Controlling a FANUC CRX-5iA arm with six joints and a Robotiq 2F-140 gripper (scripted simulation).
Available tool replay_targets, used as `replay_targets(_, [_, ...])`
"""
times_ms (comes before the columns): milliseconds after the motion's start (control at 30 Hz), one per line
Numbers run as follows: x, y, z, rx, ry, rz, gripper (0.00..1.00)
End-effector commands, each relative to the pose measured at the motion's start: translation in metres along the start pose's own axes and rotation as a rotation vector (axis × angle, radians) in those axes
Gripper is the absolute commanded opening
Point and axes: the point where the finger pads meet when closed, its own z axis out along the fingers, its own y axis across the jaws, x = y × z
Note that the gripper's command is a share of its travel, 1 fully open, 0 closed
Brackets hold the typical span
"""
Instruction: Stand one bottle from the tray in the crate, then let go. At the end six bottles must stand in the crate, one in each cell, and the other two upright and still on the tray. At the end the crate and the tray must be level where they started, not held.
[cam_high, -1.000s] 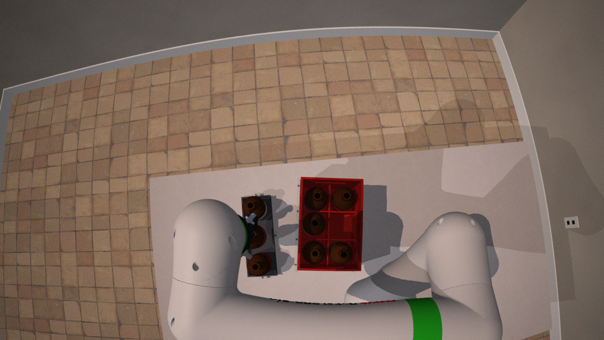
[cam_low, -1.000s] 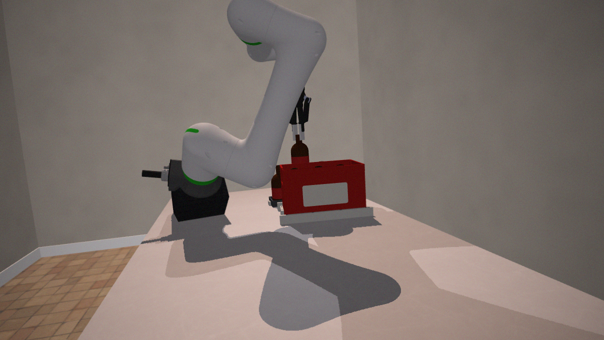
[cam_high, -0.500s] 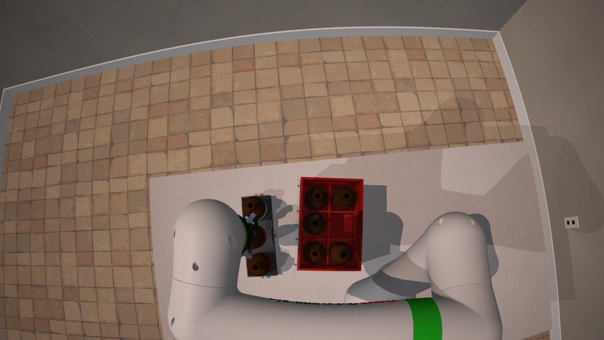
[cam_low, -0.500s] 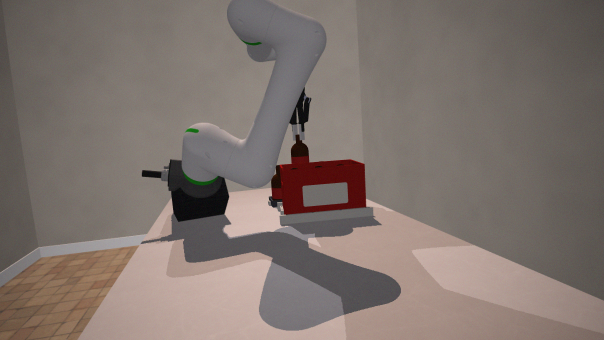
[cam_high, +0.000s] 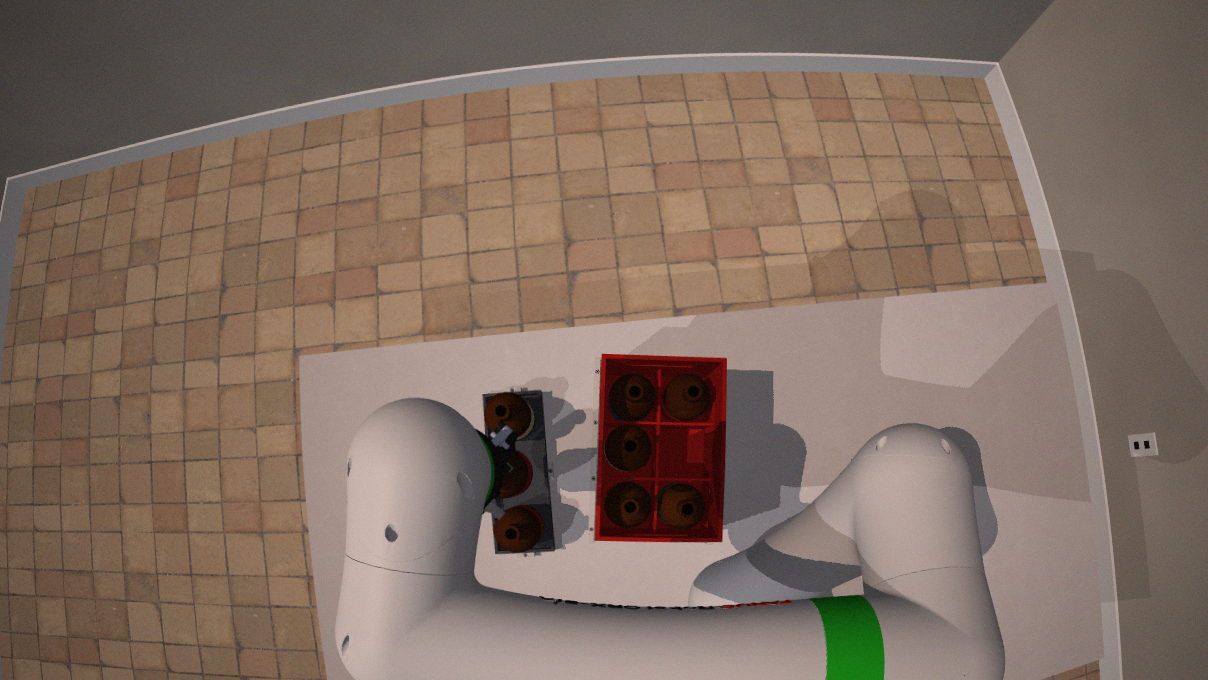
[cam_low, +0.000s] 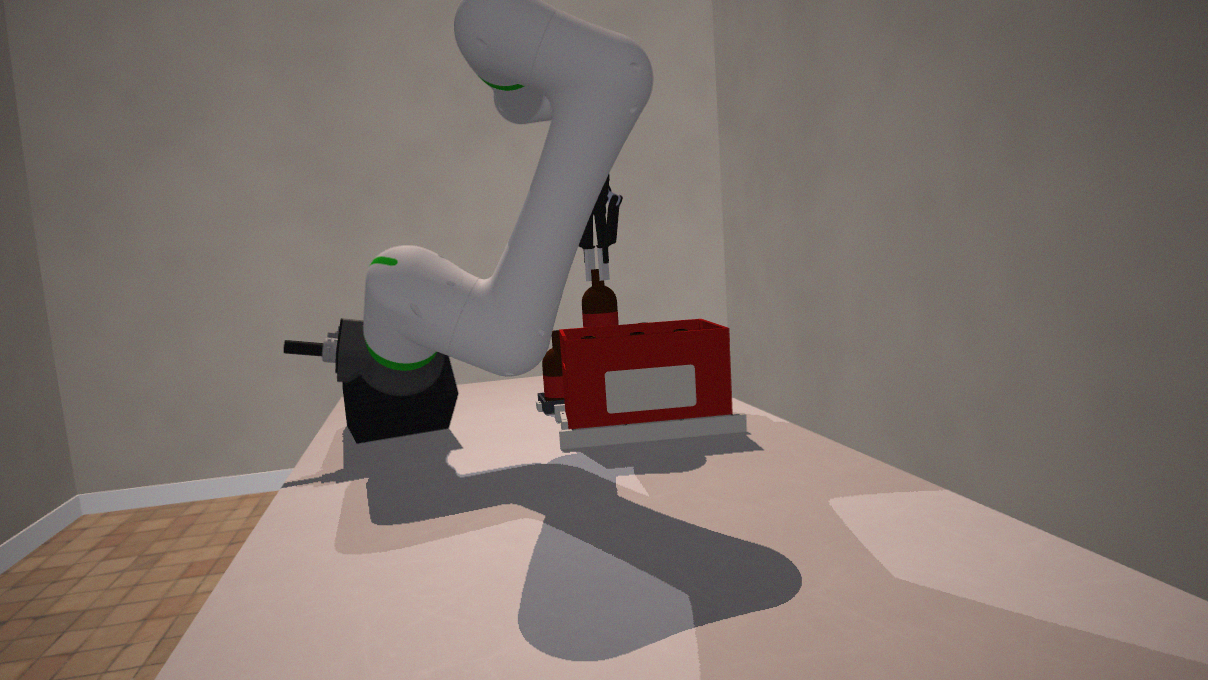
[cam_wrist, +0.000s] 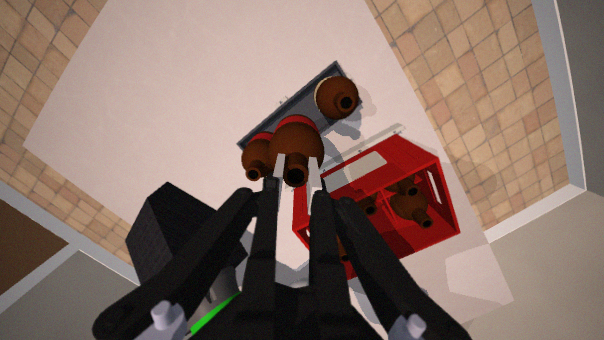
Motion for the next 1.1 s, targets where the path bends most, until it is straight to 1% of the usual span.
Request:
replay_targets(0, [0.0, 0.0, 0.0, 0.0, 0.0, 0.0, 0.0])
replay_targets(667, [0.0, 0.0, -0.004, 0.0, 0.0, 0.0, 0.0])
replay_targets(1067, [0.0, 0.0, -0.016, 0.0, 0.0, 0.0, 0.0])
